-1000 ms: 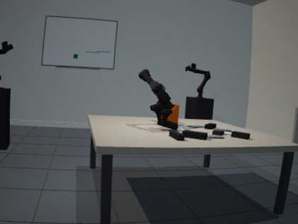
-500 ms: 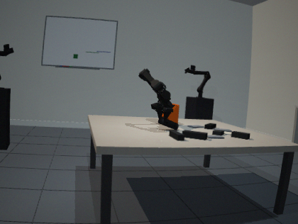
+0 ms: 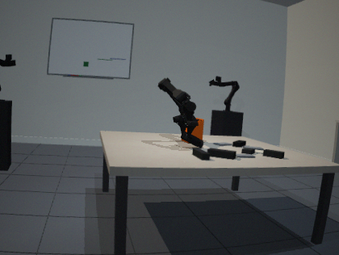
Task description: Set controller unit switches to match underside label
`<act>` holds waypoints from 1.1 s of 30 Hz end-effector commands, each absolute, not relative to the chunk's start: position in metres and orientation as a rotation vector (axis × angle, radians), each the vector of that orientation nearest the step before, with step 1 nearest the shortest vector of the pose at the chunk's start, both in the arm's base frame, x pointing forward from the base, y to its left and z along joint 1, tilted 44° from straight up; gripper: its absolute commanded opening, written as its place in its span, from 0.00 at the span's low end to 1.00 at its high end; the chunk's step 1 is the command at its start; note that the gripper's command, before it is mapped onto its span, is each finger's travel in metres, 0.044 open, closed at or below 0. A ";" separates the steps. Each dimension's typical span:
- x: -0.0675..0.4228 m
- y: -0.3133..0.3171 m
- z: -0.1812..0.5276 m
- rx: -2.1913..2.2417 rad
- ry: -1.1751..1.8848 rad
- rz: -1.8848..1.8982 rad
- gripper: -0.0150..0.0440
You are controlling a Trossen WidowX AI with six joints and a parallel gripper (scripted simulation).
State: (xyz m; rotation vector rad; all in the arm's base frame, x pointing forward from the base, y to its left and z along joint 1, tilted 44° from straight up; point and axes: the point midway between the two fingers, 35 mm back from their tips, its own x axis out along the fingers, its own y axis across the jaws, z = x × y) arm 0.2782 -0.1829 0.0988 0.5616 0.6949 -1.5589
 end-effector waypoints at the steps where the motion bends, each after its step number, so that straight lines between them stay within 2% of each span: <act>1: 0.281 -0.176 0.100 0.566 0.695 -1.549 0.82; 33: 0.282 -0.149 0.099 0.567 0.697 -1.549 0.82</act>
